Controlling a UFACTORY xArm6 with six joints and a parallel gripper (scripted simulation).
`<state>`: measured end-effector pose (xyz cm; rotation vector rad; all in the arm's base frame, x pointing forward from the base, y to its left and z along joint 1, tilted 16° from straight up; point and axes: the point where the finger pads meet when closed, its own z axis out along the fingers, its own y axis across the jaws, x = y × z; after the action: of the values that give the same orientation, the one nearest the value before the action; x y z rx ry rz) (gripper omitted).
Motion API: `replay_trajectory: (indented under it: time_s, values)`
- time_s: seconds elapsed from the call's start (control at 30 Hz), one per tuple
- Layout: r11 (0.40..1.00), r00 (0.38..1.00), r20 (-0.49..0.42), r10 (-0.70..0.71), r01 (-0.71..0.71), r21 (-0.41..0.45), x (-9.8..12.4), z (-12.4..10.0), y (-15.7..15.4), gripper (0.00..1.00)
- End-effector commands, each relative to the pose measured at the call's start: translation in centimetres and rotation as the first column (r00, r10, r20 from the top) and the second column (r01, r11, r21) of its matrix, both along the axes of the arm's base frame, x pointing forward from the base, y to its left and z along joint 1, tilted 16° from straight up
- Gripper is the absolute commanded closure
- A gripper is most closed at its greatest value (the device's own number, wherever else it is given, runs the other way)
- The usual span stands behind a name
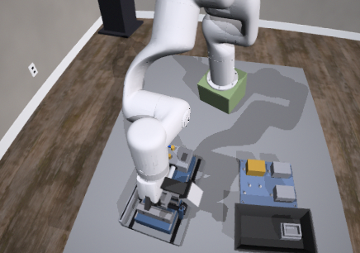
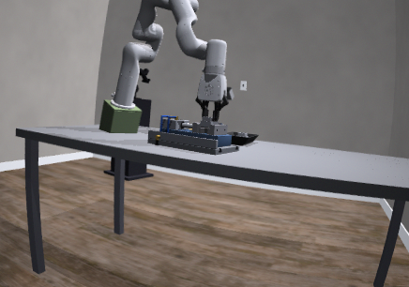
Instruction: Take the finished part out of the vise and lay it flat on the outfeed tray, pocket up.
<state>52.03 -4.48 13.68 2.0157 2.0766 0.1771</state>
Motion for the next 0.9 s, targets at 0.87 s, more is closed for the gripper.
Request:
replay_trajectory:
  time_s: [0.87]
  values:
    - [1.000,1.000,0.005,0.000,0.000,0.000,-0.9,4.0,0.3,1.00]
